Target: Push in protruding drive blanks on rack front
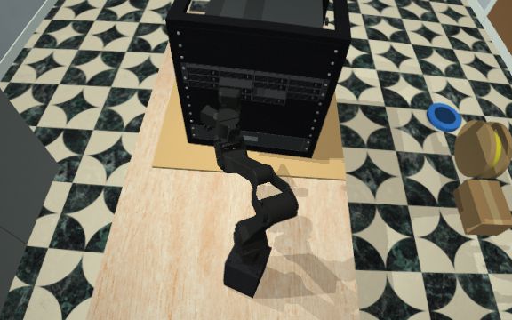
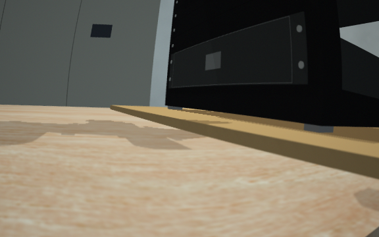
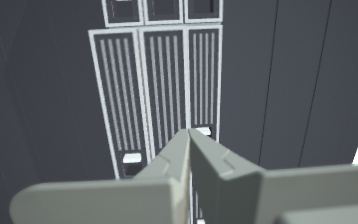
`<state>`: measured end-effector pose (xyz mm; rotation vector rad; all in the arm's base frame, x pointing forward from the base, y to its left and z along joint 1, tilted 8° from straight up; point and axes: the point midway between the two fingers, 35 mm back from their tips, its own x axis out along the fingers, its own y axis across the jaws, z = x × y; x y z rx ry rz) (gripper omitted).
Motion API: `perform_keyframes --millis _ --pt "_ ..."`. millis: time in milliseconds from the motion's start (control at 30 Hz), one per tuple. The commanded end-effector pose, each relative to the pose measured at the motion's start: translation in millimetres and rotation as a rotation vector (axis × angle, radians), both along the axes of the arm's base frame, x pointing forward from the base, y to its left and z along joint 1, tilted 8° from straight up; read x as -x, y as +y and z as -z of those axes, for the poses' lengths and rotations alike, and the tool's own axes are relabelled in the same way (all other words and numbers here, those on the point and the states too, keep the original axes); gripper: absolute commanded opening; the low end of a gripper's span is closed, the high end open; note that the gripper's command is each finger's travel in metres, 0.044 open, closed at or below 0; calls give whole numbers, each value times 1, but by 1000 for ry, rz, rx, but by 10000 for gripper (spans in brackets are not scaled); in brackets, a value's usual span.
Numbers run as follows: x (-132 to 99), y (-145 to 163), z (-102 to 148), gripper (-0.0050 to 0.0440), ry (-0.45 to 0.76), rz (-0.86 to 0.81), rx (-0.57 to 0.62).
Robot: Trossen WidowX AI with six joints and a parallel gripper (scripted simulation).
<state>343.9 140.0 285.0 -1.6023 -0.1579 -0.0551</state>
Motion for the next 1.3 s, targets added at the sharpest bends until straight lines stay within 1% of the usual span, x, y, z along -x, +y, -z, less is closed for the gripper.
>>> perform_keyframes --millis 0,67,267,767,833,900,967,1133,1200,1267 --pt "4 -2 7 -50 -5 4 2" --pt "2 -2 6 -50 -5 4 2" --pt "-13 -1 4 -50 -5 4 2" --pt "-13 -1 4 -50 -5 4 2" --pt "-8 -2 4 -50 -6 8 1" --pt "4 -1 5 -50 -6 8 1" --pt "4 -1 5 -50 -6 8 1" --pt "53 -3 14 -50 -4 6 1" --pt "63 -5 17 -50 -3 6 1" --pt "65 -5 17 -50 -3 6 1"
